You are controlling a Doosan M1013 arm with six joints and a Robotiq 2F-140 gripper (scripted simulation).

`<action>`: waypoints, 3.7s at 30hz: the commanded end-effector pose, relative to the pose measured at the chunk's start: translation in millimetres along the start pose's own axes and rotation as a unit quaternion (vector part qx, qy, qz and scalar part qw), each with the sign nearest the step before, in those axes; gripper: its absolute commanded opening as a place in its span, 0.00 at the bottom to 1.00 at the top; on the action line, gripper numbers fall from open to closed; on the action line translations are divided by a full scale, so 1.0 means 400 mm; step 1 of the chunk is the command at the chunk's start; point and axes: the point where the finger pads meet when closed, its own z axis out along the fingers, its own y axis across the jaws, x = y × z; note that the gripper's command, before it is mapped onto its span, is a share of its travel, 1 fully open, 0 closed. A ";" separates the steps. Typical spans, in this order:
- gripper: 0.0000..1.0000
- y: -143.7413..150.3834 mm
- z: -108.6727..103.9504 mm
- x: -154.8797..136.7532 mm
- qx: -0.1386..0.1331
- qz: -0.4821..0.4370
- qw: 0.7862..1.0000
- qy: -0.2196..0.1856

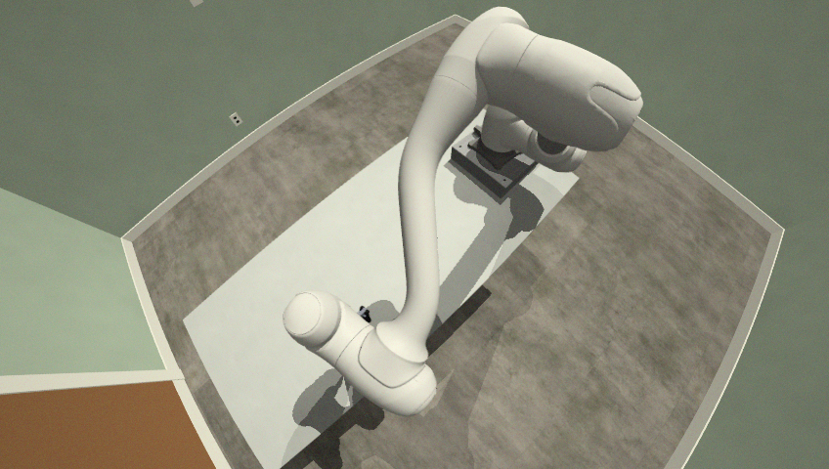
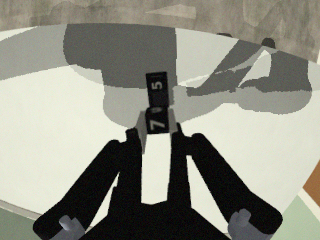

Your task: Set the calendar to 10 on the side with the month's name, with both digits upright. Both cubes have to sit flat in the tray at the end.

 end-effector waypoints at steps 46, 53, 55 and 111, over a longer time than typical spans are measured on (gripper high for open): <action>0.24 0.000 -0.001 0.000 0.000 -0.651 0.759 0.000; 0.24 0.000 -0.001 0.001 0.000 -0.737 0.676 0.000; 0.24 0.000 -0.001 0.001 0.000 -0.756 0.654 0.000; 0.24 0.000 -0.002 0.001 0.000 -1.000 0.000 0.000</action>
